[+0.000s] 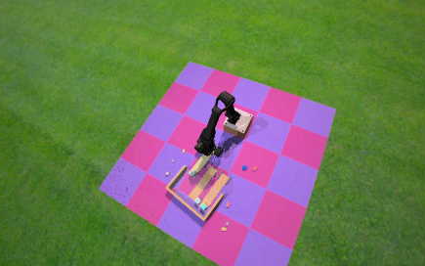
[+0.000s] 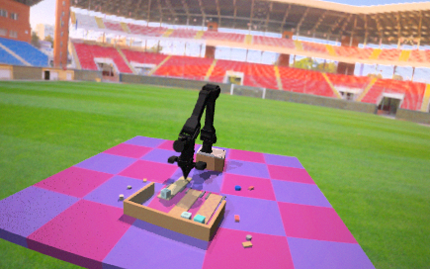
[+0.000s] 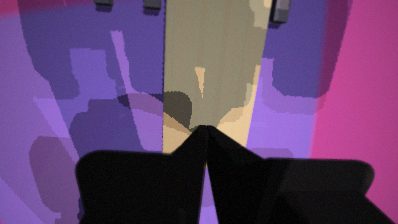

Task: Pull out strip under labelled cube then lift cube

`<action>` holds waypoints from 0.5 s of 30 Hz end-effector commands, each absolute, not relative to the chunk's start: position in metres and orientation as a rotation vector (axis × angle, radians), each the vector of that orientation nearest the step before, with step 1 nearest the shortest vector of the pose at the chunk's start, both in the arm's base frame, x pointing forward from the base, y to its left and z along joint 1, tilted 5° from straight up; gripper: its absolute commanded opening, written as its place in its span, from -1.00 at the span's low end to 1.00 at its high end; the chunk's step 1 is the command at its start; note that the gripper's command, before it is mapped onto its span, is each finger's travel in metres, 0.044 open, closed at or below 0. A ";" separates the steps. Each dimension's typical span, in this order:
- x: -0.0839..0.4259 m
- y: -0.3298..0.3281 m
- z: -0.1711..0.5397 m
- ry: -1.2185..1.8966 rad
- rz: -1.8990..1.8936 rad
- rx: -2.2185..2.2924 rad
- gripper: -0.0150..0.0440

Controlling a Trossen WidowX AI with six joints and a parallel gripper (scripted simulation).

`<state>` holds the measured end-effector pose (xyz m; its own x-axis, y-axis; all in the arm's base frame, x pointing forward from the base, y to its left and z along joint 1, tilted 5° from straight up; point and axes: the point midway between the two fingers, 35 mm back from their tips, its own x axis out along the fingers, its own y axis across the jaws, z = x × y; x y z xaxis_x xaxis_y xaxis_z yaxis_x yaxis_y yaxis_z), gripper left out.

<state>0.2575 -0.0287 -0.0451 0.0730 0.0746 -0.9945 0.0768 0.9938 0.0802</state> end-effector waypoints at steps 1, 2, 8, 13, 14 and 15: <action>0.241 -0.027 -0.052 1.539 0.003 0.122 -0.49; 0.240 -0.027 -0.052 1.539 0.003 0.122 -0.49; 0.234 -0.026 -0.053 1.540 0.003 0.122 -0.49; 0.229 -0.026 -0.053 1.540 0.003 0.122 -0.49; 0.228 -0.026 -0.053 1.540 0.003 0.122 -0.49; 0.227 -0.026 -0.053 1.540 0.003 0.122 -0.49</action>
